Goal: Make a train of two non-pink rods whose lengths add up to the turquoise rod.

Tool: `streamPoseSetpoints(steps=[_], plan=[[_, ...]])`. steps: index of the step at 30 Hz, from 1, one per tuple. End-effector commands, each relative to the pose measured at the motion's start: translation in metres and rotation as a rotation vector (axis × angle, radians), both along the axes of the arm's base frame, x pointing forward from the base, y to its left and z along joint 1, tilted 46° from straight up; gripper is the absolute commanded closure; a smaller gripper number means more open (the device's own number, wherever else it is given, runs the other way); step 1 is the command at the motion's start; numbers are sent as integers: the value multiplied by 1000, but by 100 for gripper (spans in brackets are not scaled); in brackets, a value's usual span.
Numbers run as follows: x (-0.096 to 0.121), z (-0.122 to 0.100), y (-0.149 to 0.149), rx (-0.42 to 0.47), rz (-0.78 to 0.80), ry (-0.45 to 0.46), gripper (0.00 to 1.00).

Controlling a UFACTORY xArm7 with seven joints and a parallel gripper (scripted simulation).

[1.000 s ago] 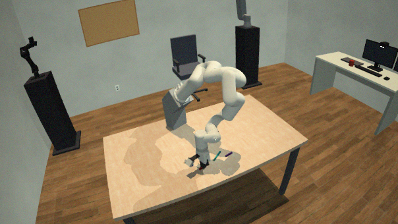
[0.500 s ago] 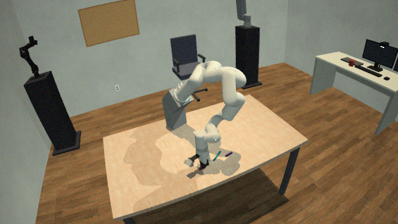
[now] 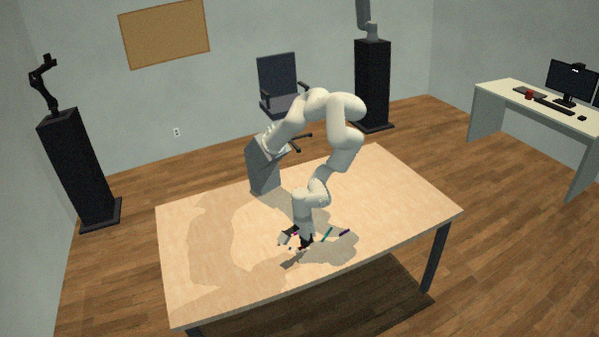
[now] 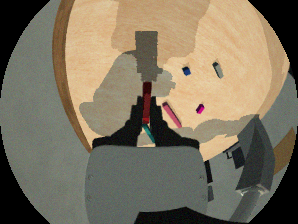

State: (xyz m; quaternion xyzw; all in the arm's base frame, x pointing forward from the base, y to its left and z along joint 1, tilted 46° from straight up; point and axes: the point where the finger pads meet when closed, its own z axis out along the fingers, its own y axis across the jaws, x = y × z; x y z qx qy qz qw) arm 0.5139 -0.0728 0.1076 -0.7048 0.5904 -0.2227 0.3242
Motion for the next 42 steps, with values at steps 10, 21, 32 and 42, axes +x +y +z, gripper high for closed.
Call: streamPoseSetpoints(steps=[10, 21, 32, 42], plan=[[-42, 44, -11, -5, -4, 2, 96], [-42, 44, -12, -13, 4, 0, 96], [-53, 20, -47, -221, 218, -51, 96], [-70, -4, -84, -448, 443, -116, 96]])
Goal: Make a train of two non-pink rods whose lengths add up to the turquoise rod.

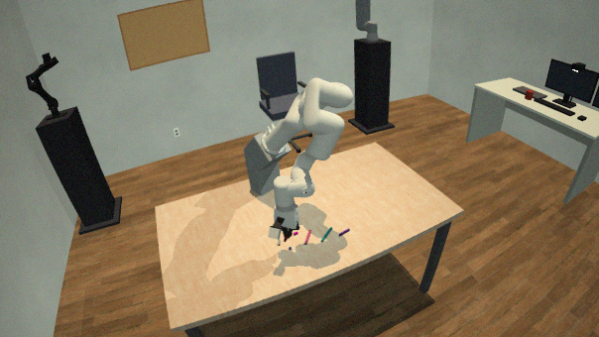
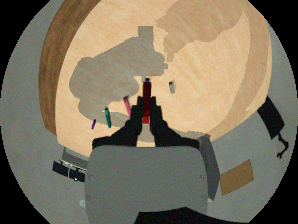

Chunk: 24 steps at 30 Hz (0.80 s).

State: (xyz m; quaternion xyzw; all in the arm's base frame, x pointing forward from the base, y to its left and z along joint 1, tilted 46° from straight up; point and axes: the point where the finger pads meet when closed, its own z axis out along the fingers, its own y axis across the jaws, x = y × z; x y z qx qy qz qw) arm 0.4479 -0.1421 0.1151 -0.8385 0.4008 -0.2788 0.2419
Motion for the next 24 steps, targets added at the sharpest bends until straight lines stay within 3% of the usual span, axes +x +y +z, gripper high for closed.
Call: streamPoseSetpoints(steps=[1, 9, 24], plan=[[-5, -14, -17, -97, 114, -73, 96], [-17, -27, -39, -234, 252, -114, 96], [-18, -28, -40, -237, 256, -115, 96]])
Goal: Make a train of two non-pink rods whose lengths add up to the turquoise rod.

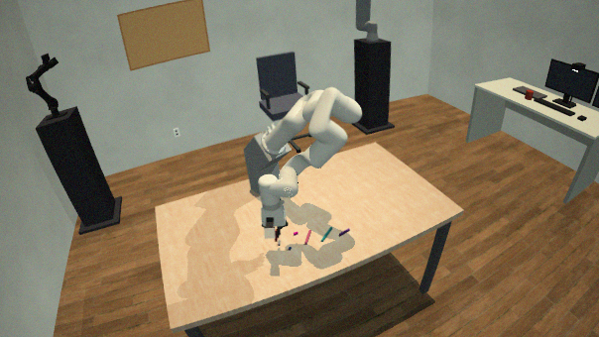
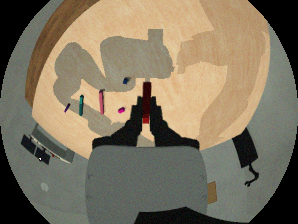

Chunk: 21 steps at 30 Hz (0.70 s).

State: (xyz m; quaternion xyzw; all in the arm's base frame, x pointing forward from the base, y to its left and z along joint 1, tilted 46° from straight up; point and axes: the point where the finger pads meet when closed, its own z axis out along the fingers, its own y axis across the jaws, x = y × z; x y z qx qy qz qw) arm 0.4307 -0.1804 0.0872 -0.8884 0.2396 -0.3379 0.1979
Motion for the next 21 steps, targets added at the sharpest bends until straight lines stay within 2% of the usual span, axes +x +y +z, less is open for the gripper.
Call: streamPoseSetpoints(steps=[1, 10, 21], plan=[[0, 0, -1, -1, -3, -1, 96], [6, -6, 0, 0, -3, -1, 96], [36, -37, 8, 0, -3, -1, 96]])
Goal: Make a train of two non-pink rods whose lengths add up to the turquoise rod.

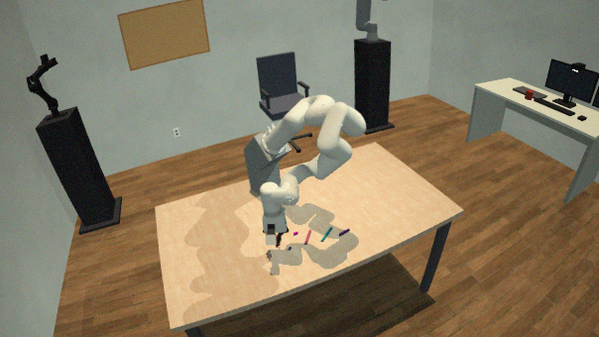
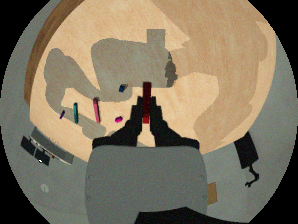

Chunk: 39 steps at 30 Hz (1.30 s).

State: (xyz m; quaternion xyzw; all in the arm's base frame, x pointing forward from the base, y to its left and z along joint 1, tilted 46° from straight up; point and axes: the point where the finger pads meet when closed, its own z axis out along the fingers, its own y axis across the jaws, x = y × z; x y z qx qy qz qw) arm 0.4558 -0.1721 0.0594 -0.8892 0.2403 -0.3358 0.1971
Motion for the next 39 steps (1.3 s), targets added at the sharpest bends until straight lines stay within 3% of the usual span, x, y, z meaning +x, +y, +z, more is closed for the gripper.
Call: streamPoseSetpoints(steps=[1, 14, 39], plan=[[14, -13, 1, 0, -2, -6, 96], [35, -35, 6, 0, -2, -6, 96], [36, -35, 7, 0, -2, -6, 96]])
